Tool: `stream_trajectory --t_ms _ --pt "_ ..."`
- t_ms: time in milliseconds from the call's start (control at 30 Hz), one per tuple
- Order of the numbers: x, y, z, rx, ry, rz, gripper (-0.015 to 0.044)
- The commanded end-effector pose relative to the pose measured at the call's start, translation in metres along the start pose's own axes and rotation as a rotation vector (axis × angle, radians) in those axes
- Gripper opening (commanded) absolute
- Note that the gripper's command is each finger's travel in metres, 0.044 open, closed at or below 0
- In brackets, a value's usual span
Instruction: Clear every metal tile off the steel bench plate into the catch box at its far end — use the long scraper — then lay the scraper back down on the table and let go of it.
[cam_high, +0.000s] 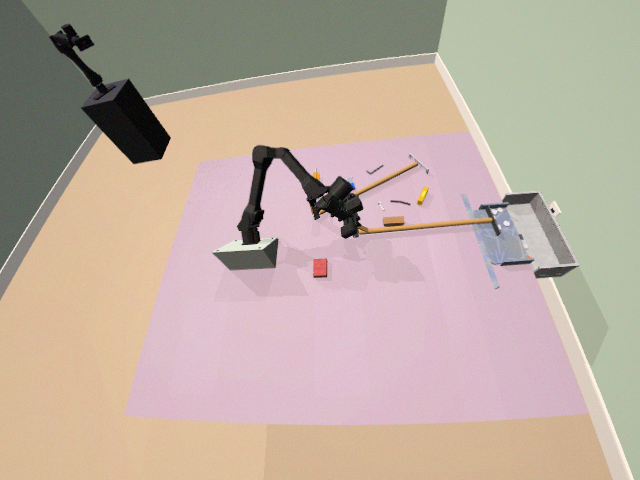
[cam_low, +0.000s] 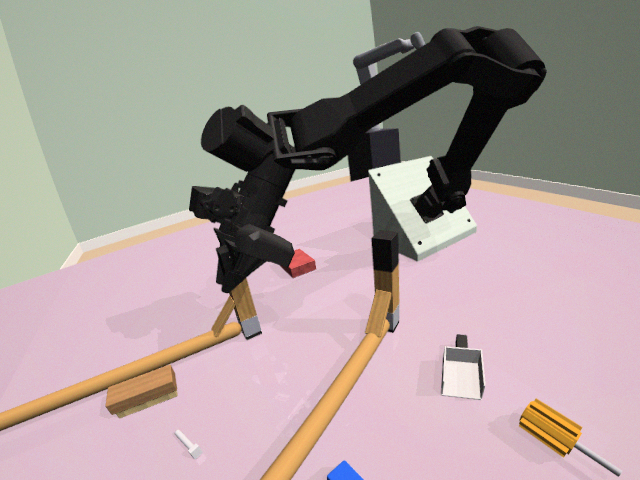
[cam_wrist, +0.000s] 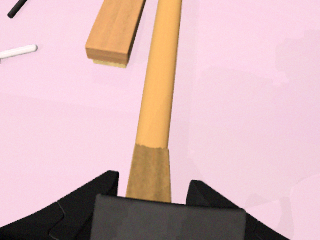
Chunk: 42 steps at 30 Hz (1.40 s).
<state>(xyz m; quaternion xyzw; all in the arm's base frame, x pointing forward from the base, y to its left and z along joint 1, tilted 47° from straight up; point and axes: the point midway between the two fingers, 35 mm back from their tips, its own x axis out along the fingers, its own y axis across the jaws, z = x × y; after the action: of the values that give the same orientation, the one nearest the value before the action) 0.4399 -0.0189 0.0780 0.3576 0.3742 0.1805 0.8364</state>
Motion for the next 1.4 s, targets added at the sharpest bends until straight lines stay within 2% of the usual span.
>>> stream_trajectory --t_ms 0,1367 --pt "0.004 -0.001 0.009 -0.001 -0.006 -0.004 0.0000" --pt "0.044 -0.004 0.060 -0.003 -0.009 -0.002 0.0000"
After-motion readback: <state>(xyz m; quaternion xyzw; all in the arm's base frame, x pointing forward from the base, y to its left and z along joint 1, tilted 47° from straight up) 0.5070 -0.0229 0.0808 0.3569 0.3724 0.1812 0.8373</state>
